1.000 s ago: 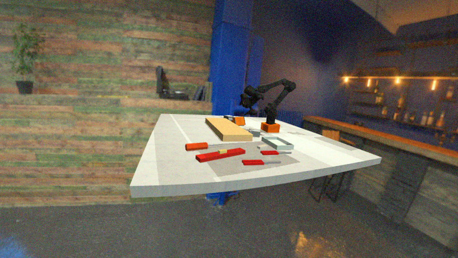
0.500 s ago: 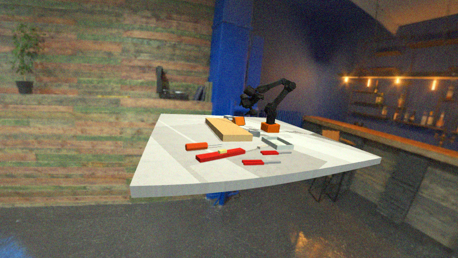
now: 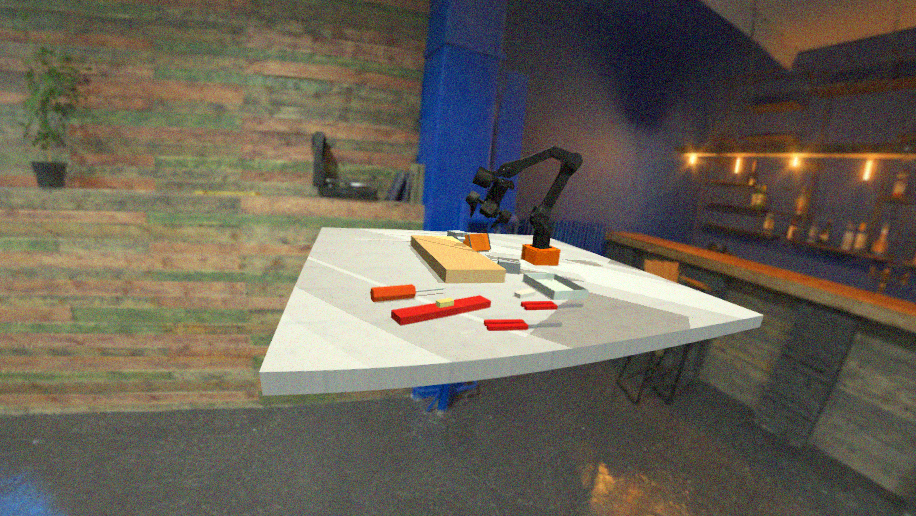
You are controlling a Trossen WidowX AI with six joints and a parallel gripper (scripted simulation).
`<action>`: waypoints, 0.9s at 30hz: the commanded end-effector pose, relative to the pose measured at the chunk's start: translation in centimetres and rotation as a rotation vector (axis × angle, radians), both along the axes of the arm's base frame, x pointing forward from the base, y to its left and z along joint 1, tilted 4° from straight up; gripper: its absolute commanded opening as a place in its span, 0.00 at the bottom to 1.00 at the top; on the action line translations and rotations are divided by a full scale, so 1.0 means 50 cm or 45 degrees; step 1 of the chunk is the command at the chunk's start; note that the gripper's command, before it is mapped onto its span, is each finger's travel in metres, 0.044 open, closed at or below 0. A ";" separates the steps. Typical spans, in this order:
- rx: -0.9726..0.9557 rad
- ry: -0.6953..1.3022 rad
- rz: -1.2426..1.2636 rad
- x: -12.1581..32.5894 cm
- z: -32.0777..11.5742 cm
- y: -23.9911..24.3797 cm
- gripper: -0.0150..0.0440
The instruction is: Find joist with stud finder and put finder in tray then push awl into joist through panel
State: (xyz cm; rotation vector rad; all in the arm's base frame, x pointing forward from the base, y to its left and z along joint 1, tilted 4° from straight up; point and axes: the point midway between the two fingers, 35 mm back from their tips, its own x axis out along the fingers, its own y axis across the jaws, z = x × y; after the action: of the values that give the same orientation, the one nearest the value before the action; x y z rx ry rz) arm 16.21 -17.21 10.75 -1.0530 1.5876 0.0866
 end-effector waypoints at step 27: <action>0.676 0.370 1.338 0.005 -0.075 -0.144 1.00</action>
State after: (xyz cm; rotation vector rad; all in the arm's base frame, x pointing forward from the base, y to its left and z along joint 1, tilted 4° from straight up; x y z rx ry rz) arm 16.66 -23.87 7.71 -1.3390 1.1008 1.2704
